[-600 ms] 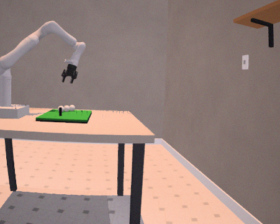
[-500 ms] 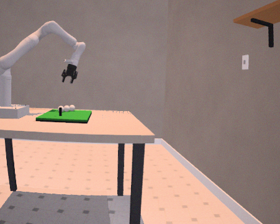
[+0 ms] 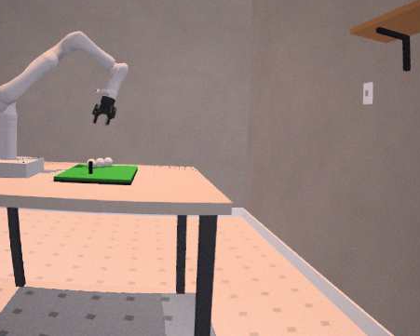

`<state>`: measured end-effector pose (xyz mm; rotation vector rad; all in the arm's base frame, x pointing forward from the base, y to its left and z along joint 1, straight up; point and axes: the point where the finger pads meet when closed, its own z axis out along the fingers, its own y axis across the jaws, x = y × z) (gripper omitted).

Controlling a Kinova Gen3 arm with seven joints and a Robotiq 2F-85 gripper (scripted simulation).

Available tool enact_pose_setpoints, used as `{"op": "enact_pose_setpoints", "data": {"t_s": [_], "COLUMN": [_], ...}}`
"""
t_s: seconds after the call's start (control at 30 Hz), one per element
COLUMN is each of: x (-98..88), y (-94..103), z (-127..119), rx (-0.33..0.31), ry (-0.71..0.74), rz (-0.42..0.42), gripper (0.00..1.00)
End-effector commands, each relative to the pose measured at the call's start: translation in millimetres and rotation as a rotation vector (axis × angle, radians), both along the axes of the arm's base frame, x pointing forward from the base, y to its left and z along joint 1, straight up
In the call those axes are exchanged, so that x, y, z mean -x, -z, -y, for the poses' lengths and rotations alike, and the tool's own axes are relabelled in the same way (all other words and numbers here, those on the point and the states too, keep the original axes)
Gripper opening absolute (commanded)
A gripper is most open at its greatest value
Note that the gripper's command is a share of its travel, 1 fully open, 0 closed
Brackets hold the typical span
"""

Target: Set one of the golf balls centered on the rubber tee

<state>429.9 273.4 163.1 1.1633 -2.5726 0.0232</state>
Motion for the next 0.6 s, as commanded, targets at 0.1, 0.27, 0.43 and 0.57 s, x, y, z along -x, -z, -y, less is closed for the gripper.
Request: {"op": "enact_pose_setpoints", "data": {"t_s": [0.1,0.27,0.43,0.57], "x": [-3.3,-11.1,-21.4,-24.3], "y": [0.2,7.9,22.6,29.7], "z": [3.6,21.2,54.2,69.6], "rx": [-0.009,-0.019,-0.047,-0.064], "ry": [-0.003,0.004,0.018,0.021], "rz": [0.009,0.031,0.07,0.089], "gripper": [1.0,1.0,1.0,1.0]}}
